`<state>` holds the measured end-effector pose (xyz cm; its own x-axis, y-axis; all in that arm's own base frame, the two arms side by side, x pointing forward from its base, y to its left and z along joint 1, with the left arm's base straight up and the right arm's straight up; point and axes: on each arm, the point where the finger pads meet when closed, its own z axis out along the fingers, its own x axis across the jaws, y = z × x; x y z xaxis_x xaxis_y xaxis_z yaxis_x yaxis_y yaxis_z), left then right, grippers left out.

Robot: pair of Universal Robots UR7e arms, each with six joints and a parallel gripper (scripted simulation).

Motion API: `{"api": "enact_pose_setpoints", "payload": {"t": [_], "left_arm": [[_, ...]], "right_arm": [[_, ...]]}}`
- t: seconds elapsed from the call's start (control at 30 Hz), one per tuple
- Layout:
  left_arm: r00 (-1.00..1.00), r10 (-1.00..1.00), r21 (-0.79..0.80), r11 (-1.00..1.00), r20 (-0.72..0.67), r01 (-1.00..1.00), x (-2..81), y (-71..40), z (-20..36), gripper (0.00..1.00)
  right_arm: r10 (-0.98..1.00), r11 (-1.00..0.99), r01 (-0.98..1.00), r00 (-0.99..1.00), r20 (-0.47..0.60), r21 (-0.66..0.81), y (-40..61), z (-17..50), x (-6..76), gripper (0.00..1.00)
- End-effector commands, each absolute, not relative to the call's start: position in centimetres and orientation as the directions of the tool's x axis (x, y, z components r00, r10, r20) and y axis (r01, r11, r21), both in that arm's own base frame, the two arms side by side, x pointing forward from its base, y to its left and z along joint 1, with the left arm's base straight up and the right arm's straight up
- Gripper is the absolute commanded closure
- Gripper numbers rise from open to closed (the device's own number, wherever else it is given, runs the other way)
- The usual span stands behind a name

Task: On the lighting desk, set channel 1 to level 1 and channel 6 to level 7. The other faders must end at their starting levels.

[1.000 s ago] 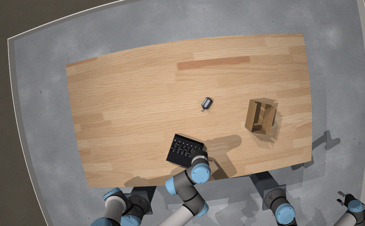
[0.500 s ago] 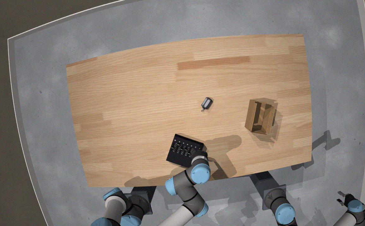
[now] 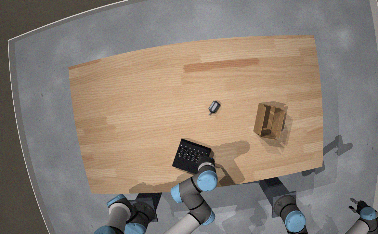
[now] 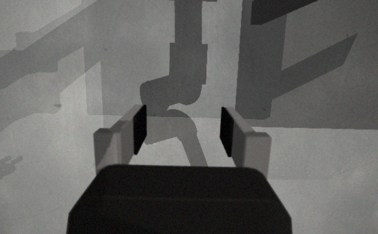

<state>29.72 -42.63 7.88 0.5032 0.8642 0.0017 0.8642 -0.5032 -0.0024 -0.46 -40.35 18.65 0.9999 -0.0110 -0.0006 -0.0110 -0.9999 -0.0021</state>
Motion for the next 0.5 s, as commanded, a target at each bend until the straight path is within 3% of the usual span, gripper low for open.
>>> {"api": "enact_pose_setpoints", "payload": {"t": [0.0,0.47], "left_arm": [[0.503,0.864,0.000,-0.503,0.000,0.864,29.7,-42.7,8.2,1.00],[0.503,0.864,0.000,-0.503,0.000,0.864,29.7,-42.7,11.3,1.00]], "right_arm": [[-0.011,-1.000,-0.011,1.000,0.000,0.000,-40.4,18.7,-0.4,0.00],[-0.011,-1.000,-0.011,1.000,0.000,0.000,-40.4,18.7,-0.4,0.00]]}}
